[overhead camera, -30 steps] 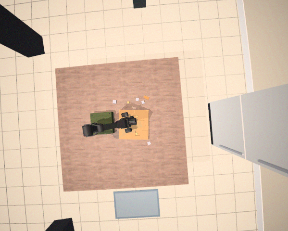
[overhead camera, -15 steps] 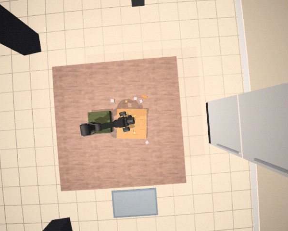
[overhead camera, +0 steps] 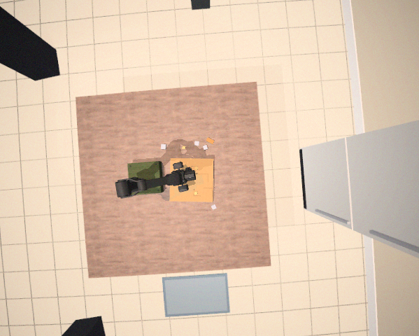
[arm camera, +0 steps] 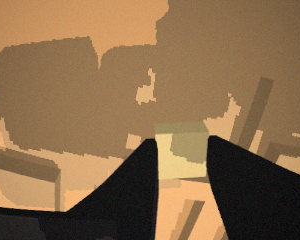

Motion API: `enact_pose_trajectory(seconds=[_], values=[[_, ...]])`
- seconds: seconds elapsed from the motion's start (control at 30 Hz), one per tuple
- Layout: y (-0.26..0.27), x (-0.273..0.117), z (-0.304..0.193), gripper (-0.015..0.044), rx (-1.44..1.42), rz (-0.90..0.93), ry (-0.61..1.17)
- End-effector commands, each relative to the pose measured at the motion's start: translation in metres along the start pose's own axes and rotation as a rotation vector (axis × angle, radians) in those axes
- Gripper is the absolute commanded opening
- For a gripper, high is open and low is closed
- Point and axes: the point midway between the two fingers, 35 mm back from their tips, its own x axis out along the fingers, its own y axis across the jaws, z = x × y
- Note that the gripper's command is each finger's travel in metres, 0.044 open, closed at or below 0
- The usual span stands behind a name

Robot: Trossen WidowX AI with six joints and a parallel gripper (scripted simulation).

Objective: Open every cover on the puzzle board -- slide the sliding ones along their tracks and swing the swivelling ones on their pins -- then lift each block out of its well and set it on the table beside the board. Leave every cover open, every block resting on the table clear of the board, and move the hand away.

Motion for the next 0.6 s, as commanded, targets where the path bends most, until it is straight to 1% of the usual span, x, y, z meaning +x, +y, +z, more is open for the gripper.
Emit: enact_pose_trajectory(seconds=[0.0, 0.57], values=[[0.0, -0.009, 0.003, 0.008, 0.001, -0.002, -0.013], [0.001, -0.031, 0.002, 0.008, -0.002, -0.003, -0.007]])
